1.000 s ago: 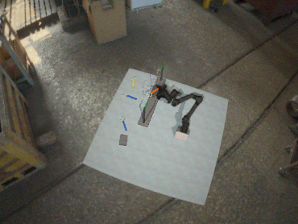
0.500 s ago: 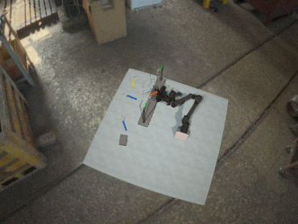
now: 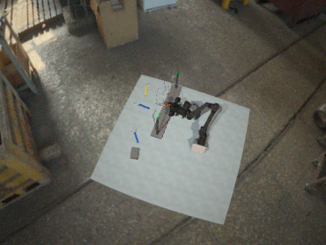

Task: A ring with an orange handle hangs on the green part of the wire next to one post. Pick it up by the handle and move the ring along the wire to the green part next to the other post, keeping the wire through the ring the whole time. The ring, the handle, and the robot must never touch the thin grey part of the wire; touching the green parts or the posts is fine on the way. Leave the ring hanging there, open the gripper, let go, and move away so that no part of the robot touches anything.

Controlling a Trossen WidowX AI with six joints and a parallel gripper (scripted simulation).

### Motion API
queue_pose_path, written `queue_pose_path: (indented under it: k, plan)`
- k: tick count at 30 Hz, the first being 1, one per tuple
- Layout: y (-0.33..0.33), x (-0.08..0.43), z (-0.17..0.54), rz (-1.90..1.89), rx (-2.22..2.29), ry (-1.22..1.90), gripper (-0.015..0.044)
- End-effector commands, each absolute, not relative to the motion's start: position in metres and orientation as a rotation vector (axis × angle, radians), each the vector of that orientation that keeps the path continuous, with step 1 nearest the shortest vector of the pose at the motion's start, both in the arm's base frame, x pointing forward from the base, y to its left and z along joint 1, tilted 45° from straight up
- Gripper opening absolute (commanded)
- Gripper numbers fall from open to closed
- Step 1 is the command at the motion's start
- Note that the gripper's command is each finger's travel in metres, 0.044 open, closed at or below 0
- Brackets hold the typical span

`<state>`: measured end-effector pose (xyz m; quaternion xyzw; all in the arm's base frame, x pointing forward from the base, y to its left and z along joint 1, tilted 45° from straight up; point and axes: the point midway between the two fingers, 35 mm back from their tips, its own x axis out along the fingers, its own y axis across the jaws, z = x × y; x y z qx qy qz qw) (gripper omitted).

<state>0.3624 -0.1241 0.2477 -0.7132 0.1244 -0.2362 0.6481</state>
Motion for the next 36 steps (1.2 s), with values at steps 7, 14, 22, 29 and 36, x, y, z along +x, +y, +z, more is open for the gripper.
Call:
queue_pose_path:
  k: [7, 14, 22, 29, 36]
  plan:
    - [-0.124, 0.363, 0.213, -0.501, -1.422, 0.318, -0.0150]
    - [-0.120, 0.364, 0.192, -0.479, -1.292, 0.333, -0.0150]
    - [-0.112, 0.365, 0.170, -0.454, -1.145, 0.347, -0.0150]
    - [-0.103, 0.366, 0.152, -0.433, -1.025, 0.358, -0.0150]
    - [-0.092, 0.368, 0.137, -0.414, -0.922, 0.366, -0.0150]
